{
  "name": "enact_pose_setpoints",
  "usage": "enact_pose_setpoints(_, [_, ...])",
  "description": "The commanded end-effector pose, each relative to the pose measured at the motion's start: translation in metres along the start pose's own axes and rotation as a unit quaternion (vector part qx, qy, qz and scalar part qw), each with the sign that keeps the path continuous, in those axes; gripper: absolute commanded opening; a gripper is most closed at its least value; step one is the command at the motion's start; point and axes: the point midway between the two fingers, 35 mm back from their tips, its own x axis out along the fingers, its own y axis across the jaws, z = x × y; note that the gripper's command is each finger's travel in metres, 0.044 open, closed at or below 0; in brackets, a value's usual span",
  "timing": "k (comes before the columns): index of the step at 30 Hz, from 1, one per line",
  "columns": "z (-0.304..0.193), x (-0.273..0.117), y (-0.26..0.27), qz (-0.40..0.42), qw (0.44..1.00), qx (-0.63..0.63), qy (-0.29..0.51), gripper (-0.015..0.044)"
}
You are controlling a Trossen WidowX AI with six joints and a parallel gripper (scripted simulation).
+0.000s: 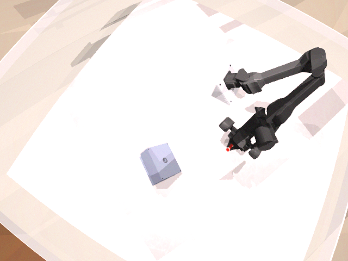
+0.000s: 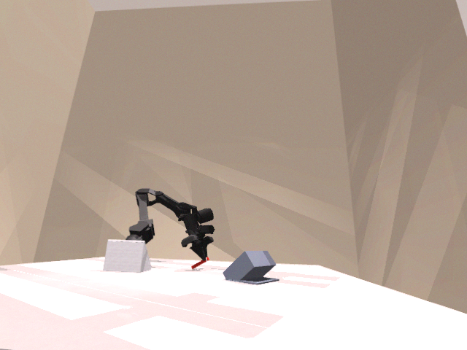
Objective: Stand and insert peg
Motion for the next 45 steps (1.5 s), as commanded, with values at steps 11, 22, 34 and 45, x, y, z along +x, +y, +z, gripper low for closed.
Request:
enact_pose_setpoints(11, [-0.006,-0.007,-0.002,-0.002,0.998,0.003,-0.060,0.0049])
enact_pose_setpoints(22, [-0.010,-0.013,-0.002,-0.002,0.994,0.003,-0.108,0.0049])
enact_pose_setpoints(34, [-0.016,-0.019,-0.001,-0.002,0.987,0.004,-0.160,0.0049])
enact_pose_setpoints(45, [-0.022,-0.024,-0.001,-0.002,0.978,0.004,-0.206,0.0049])
